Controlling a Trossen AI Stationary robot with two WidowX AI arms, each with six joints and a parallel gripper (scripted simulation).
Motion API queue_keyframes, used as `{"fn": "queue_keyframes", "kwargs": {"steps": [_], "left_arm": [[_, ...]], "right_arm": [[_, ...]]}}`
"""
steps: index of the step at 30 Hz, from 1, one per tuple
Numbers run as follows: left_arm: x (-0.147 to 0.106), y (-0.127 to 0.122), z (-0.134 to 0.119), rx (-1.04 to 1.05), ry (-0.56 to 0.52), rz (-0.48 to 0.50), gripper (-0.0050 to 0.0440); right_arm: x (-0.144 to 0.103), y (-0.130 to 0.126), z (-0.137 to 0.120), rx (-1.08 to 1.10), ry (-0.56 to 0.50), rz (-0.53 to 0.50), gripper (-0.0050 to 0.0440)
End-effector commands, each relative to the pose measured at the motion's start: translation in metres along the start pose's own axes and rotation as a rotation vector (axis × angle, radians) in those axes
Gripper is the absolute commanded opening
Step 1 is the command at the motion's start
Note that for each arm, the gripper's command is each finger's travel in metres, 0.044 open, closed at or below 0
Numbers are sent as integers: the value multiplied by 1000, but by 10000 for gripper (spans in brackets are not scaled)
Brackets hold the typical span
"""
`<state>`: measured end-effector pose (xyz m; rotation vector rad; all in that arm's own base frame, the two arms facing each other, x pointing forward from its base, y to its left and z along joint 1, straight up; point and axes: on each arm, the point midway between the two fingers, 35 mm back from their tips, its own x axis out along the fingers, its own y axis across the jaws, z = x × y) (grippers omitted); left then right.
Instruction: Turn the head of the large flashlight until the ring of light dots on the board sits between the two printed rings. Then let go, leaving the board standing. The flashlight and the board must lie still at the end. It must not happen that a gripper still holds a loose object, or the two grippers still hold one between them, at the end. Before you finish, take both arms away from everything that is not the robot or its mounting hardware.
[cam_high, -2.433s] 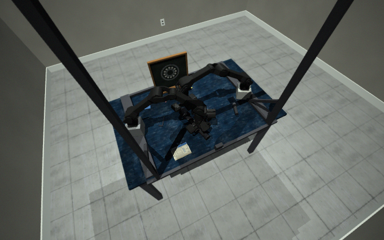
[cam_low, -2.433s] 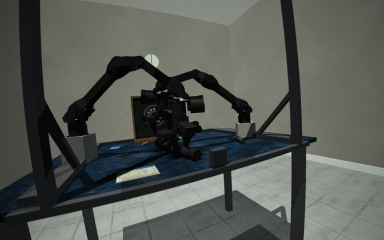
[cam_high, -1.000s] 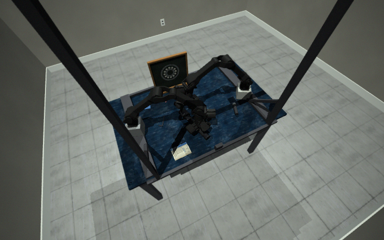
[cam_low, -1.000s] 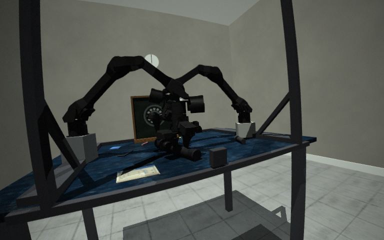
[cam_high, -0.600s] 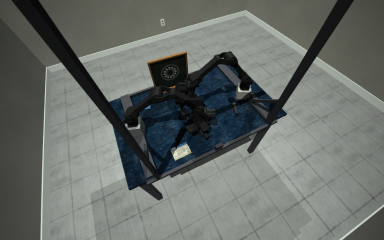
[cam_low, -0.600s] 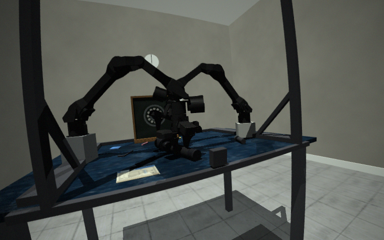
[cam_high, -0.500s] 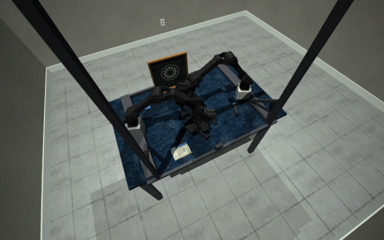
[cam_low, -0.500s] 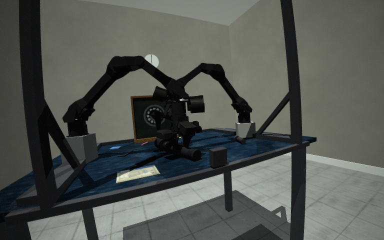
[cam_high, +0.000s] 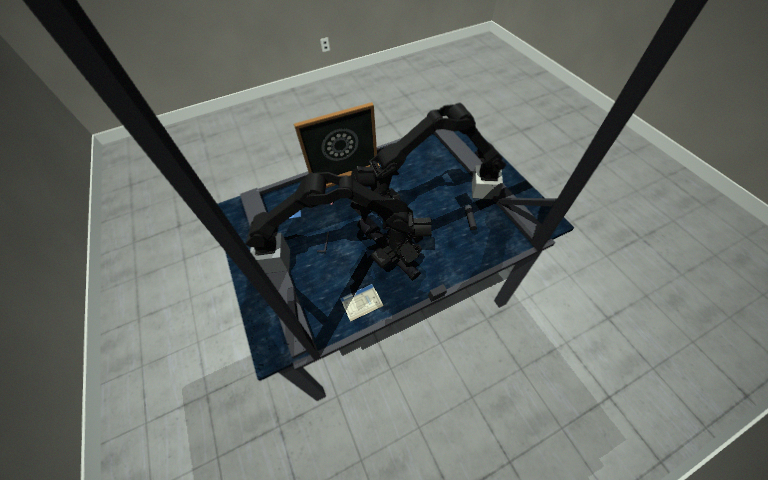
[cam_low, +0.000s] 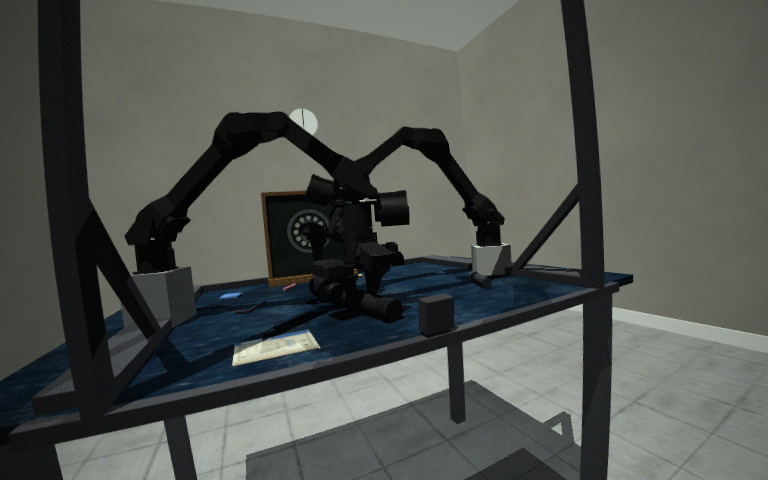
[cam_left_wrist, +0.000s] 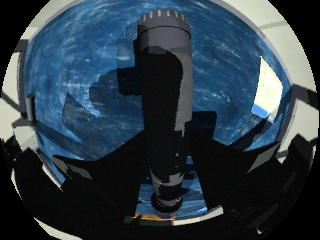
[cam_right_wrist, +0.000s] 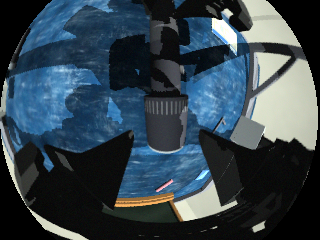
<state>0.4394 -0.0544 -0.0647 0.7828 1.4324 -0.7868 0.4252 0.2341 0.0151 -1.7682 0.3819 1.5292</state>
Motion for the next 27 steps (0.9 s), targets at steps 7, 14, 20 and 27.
{"fn": "queue_keyframes", "kwargs": {"steps": [7,14,20,27], "left_arm": [[-15,5,4,-10,-24,25,130],[-15,5,4,-10,-24,25,130],[-15,5,4,-10,-24,25,130],[-15,5,4,-10,-24,25,130]], "right_arm": [[10,-7,-1,-3,6,-22,337],[19,-7,-1,-2,6,-21,337],[28,-8,-2,-1,7,-22,337],[37,-8,-2,-1,8,-22,337]]}}
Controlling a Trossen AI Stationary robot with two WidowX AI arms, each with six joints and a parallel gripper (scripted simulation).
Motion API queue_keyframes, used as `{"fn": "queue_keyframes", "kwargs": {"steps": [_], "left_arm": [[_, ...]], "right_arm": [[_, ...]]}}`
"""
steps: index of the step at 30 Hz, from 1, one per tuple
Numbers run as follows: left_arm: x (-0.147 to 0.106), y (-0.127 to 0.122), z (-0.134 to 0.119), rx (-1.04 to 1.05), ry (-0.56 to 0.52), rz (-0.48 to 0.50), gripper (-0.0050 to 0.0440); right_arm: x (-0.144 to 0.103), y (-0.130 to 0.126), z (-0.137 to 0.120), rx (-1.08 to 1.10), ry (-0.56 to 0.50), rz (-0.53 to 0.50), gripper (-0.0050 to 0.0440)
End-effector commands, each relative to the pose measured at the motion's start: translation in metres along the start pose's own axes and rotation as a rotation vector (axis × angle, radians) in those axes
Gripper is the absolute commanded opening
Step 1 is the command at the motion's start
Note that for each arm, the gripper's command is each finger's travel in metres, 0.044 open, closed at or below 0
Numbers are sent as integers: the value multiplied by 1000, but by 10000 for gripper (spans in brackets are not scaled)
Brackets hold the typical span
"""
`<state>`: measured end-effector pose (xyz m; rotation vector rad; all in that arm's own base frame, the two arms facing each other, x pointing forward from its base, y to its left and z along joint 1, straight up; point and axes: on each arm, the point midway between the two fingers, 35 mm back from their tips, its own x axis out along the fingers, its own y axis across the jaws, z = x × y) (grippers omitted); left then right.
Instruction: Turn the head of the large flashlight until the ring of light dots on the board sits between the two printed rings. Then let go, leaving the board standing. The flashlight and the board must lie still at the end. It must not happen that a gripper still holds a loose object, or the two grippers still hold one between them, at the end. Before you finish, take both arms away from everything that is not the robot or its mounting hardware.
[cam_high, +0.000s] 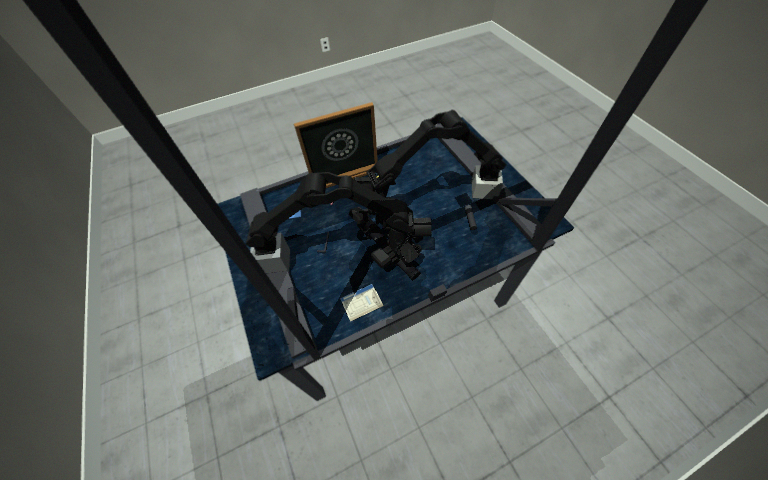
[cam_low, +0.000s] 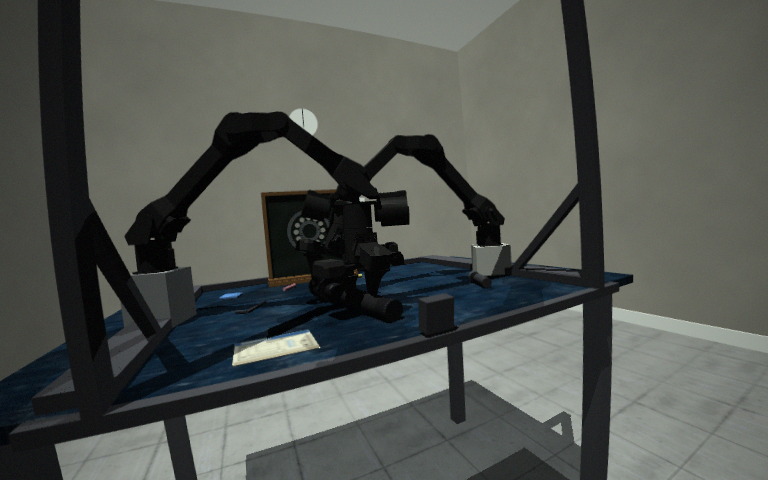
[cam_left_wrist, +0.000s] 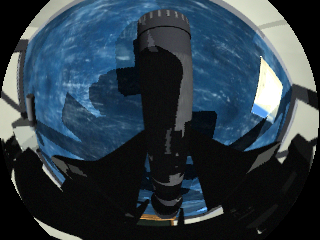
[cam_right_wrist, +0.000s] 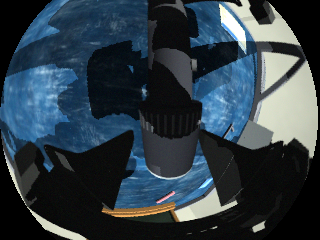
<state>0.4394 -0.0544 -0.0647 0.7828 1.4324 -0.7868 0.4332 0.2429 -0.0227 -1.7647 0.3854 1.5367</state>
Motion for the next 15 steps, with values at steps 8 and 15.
{"fn": "queue_keyframes", "kwargs": {"steps": [8,15], "left_arm": [[-15,5,4,-10,-24,25,130],[-15,5,4,-10,-24,25,130]], "right_arm": [[1,-11,-3,-1,13,-29,337],[1,-11,-3,-1,14,-29,226]]}}
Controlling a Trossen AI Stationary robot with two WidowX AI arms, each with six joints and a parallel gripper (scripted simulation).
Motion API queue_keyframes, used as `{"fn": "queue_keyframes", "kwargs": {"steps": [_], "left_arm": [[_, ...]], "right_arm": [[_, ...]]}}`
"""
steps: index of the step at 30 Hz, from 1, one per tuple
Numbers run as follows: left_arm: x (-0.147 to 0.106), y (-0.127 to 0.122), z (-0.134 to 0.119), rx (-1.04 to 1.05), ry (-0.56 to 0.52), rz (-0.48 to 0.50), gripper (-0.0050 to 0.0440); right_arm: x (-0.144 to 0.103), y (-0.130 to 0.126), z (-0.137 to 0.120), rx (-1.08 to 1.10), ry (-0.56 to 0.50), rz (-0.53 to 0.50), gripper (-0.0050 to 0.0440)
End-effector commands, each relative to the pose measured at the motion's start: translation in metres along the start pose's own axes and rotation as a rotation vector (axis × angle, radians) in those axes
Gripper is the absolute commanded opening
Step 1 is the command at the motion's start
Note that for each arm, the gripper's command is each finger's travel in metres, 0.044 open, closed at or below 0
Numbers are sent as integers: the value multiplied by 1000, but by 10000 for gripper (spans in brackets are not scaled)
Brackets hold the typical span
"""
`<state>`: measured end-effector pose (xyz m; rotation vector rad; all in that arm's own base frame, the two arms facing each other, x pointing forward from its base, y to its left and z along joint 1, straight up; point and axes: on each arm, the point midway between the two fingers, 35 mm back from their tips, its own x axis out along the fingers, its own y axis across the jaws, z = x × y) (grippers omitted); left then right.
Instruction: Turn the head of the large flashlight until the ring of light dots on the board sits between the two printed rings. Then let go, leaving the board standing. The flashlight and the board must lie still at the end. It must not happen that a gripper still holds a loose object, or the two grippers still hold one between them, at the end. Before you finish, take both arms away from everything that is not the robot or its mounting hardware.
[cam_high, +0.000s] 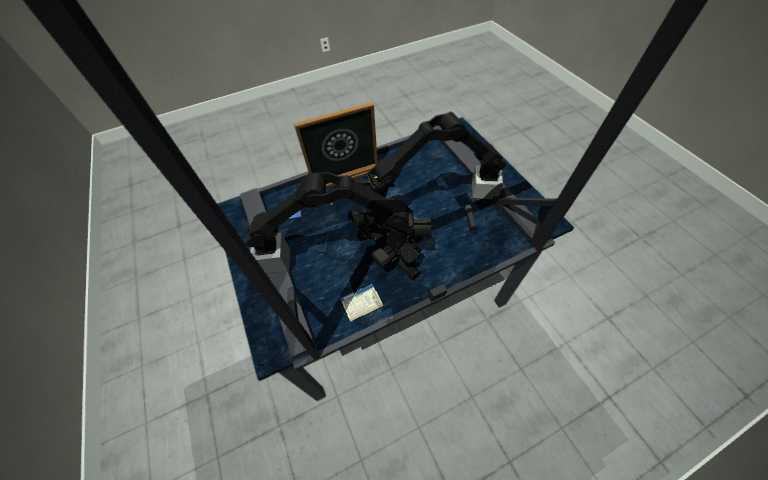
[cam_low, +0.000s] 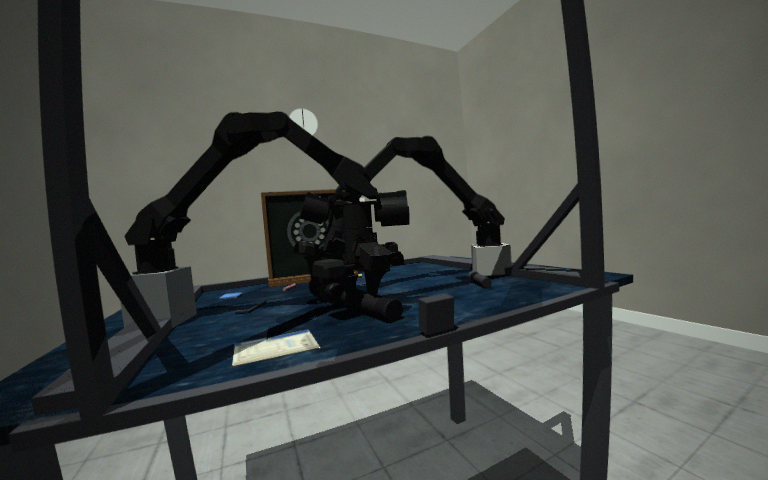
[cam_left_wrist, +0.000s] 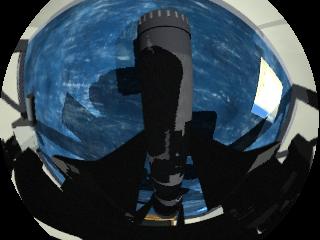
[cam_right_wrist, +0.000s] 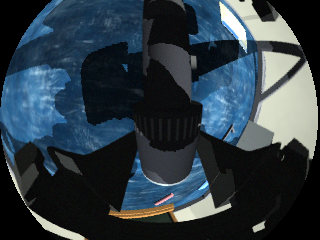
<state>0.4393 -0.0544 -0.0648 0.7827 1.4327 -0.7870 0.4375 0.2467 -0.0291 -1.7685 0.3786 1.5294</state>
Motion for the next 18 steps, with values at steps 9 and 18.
{"fn": "queue_keyframes", "kwargs": {"steps": [9,18], "left_arm": [[-15,5,5,-10,-24,25,130],[-15,5,5,-10,-24,25,130]], "right_arm": [[-9,-11,-3,3,14,70,226],[-6,-9,-3,5,12,147,226]]}}
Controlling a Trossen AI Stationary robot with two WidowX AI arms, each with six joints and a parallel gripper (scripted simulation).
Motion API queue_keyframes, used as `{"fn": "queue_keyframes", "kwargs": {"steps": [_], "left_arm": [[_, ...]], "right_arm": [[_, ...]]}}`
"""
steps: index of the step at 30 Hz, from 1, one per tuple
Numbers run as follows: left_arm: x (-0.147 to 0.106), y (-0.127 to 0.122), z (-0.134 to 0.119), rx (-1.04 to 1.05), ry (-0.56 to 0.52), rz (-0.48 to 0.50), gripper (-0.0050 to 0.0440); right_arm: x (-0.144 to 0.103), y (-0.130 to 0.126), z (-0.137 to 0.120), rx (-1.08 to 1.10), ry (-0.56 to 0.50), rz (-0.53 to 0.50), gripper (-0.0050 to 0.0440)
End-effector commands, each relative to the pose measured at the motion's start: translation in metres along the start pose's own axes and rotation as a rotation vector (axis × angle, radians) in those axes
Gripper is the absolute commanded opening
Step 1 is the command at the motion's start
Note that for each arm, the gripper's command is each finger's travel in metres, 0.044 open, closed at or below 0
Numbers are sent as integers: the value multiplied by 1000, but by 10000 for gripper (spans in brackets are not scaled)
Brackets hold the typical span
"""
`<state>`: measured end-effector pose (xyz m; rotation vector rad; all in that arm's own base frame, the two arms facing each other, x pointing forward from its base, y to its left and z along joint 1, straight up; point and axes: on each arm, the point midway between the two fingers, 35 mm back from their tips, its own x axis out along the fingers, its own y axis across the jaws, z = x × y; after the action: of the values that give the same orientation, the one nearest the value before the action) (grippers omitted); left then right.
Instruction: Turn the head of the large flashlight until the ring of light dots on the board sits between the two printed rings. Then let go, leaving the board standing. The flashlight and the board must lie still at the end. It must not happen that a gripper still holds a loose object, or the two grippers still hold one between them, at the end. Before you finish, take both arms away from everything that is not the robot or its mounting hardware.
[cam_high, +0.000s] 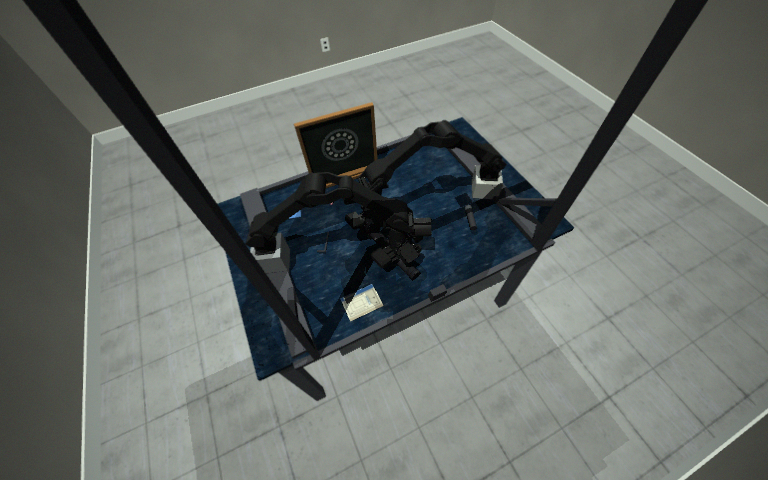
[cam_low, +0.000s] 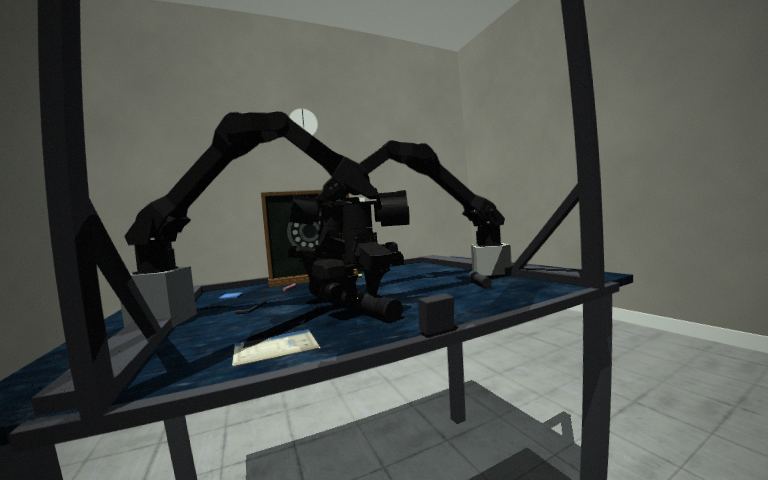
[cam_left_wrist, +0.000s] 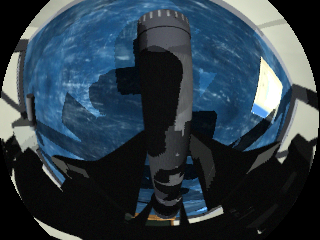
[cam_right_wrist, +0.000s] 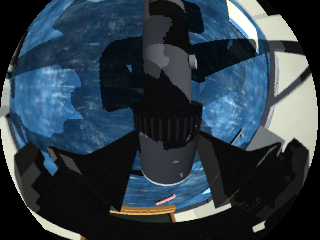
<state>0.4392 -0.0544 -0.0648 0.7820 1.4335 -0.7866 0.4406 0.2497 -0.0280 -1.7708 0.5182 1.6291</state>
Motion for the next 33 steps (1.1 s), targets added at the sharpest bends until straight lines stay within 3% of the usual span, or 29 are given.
{"fn": "queue_keyframes", "kwargs": {"steps": [1,4,5,23,33], "left_arm": [[-16,5,5,-9,-24,25,130],[-16,5,5,-9,-24,25,130],[-16,5,5,-9,-24,25,130],[-16,5,5,-9,-24,25,130],[-16,5,5,-9,-24,25,130]], "right_arm": [[-7,-4,-3,3,12,2,226],[-9,-6,-3,3,15,53,226],[-8,-6,-2,5,9,3,337],[-8,-6,-2,5,9,3,337],[-45,-7,-2,5,10,-1,337]]}}
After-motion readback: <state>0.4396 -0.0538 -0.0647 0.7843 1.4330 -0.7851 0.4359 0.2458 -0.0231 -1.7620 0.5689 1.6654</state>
